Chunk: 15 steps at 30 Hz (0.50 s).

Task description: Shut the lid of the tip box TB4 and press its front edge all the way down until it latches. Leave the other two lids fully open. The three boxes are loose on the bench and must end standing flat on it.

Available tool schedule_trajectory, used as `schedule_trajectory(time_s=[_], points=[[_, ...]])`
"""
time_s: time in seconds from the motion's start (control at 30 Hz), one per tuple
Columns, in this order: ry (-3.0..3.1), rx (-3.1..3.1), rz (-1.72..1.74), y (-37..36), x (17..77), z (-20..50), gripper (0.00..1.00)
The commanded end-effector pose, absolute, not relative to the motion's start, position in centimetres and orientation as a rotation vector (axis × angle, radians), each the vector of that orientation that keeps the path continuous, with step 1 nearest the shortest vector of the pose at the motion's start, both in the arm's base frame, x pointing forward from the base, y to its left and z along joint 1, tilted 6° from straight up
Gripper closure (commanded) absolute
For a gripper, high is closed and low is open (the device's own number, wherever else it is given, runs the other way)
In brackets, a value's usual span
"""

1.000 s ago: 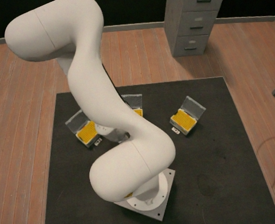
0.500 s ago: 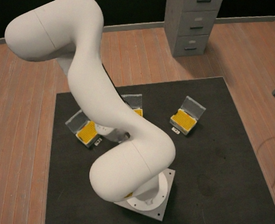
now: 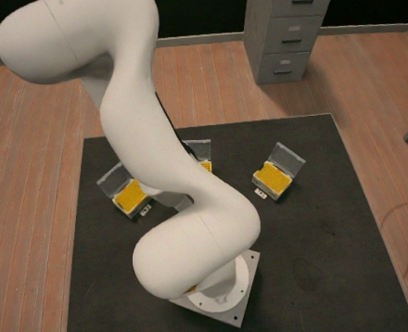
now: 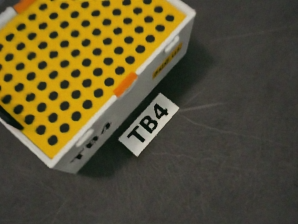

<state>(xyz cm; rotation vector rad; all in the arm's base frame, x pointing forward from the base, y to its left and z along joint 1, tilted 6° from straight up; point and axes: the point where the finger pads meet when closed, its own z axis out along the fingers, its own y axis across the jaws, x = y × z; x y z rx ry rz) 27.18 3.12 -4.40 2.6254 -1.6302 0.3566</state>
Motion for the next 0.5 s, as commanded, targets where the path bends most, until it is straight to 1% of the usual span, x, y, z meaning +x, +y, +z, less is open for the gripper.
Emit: schedule_trajectory(time_s=[0.0, 0.47], points=[[-1.629, 2.624, 0.355, 3.0, 27.1, -2.8, 0.00], [-1.629, 2.625, 0.356, 2.4, 26.7, 4.1, 0.00]])
